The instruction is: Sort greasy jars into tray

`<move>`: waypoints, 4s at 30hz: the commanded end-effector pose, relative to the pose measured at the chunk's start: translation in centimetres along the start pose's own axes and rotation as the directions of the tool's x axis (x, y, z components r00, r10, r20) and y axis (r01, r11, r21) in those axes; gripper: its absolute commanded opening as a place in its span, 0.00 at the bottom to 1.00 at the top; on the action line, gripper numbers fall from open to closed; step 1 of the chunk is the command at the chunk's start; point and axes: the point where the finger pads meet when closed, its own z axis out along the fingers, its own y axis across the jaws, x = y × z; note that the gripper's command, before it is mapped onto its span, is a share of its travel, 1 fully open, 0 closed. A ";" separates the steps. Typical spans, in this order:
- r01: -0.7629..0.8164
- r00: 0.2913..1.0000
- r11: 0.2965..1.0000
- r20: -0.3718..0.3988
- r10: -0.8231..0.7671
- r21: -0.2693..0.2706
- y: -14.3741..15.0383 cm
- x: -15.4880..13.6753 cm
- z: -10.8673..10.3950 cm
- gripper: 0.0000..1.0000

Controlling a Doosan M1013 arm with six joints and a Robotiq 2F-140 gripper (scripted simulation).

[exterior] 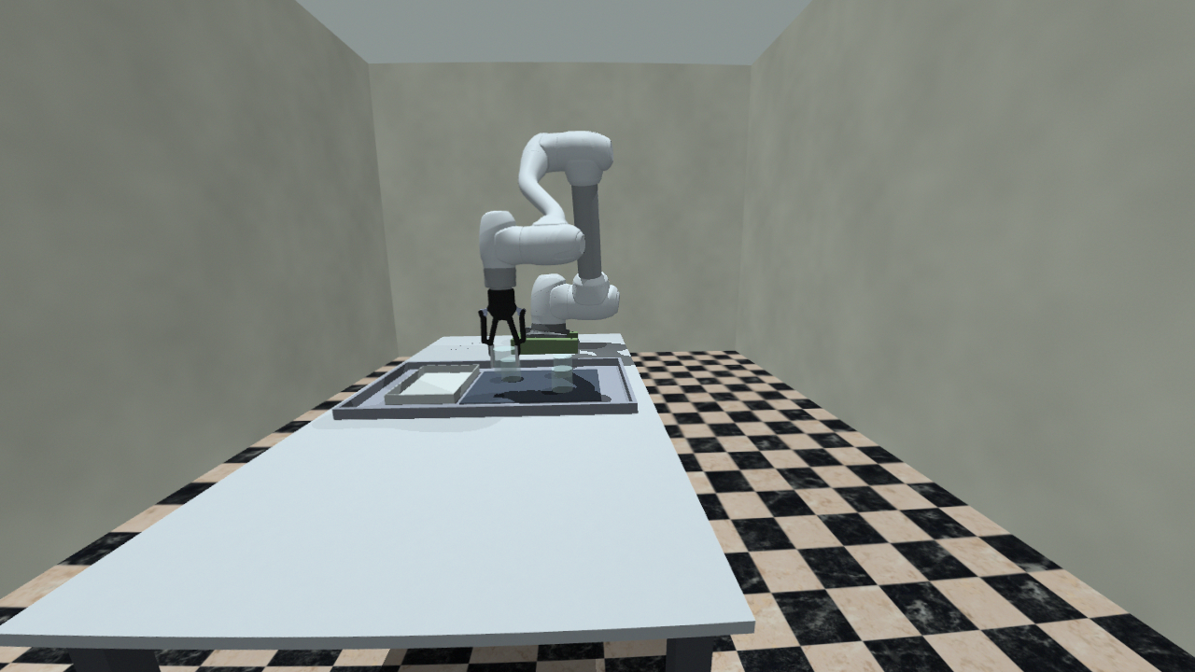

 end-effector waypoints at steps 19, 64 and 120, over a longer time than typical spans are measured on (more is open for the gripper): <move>0.000 1.000 1.000 0.000 0.000 0.000 0.0 0.0 -4.9 0.00; 0.000 1.000 1.000 0.000 0.000 0.000 -12.1 4.5 -5.4 0.00; 0.000 1.000 1.000 0.000 0.000 0.000 -24.2 9.1 -4.6 0.00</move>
